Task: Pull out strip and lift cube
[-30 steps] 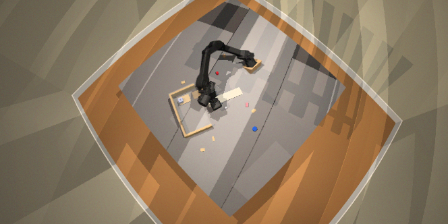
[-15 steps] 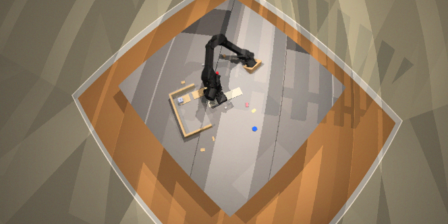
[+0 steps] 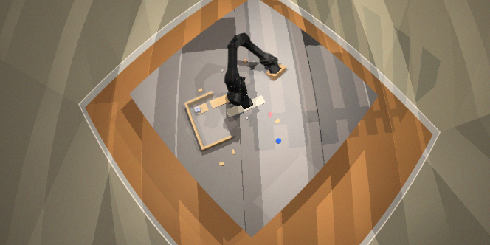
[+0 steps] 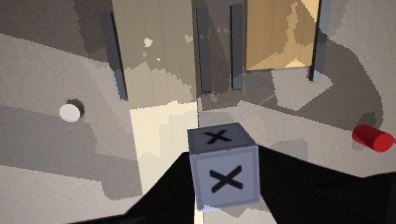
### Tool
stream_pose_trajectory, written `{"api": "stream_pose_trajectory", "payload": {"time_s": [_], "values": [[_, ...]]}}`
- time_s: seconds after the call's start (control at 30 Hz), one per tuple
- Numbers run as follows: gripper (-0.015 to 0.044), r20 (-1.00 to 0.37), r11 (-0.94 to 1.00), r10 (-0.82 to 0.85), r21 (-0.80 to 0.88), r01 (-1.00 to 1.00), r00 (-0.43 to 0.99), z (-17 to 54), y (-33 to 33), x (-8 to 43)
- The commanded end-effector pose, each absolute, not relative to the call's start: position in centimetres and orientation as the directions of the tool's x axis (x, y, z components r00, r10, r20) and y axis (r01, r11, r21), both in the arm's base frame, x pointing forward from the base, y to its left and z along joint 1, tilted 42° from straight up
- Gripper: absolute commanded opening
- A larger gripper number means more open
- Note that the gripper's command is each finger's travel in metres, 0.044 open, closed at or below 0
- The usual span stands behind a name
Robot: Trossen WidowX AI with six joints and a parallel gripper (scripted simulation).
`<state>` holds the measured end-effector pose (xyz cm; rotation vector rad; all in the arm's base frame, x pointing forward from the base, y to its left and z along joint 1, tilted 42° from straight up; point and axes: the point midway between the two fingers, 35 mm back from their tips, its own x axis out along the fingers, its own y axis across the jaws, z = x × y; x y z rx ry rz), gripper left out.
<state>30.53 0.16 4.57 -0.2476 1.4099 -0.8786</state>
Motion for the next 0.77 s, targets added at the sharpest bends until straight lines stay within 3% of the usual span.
{"api": "stream_pose_trajectory", "payload": {"time_s": [0.0,0.73], "values": [[0.0,-0.754,0.677,-0.653,-0.624,0.391,-0.073,6.0,1.48,30.79],[0.0,-0.754,0.677,-0.653,-0.624,0.391,-0.073,6.25,1.69,30.79]]}}
